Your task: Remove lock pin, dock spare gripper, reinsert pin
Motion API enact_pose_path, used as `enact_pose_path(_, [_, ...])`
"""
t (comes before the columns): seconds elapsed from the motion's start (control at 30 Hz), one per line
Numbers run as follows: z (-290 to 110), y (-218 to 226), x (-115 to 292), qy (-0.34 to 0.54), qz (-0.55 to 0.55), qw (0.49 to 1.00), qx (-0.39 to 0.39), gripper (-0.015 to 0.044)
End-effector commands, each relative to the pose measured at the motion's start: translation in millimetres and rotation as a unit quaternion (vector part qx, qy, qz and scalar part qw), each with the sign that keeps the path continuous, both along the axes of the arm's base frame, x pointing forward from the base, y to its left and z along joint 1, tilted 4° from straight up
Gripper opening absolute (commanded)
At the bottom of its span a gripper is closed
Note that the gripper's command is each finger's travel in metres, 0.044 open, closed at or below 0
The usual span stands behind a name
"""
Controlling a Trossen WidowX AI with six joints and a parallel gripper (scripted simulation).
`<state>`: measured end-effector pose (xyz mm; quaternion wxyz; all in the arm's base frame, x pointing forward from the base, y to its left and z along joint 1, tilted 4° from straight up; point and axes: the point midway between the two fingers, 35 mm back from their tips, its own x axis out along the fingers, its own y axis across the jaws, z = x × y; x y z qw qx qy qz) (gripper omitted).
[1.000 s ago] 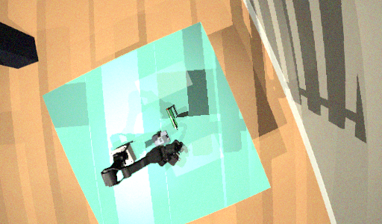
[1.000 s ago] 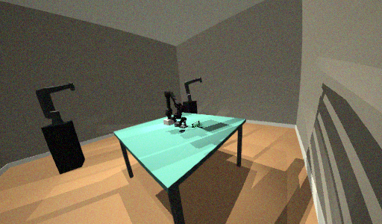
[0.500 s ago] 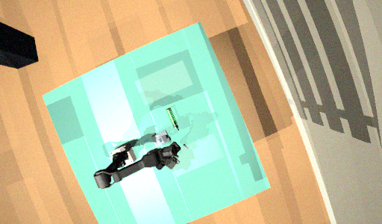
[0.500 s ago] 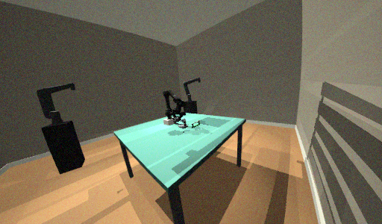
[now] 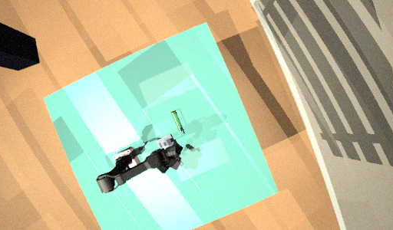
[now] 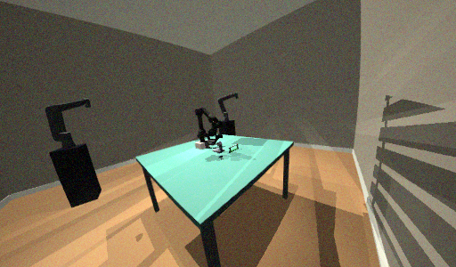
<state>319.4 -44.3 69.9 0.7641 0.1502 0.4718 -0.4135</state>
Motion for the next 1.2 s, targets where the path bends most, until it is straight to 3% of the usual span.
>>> enact_pose_path(0.0, [-1.5,7.5,-6.6,0.036,0.041,0.998,-0.025,0.0])
enact_pose_path(0.57, [-3.0,42.1,-42.5,0.222,0.258,0.929,-0.143,0.0])
enact_pose_path(1.17, [9.5,68.5,-73.6,0.396,0.454,0.751,-0.27,0.0])
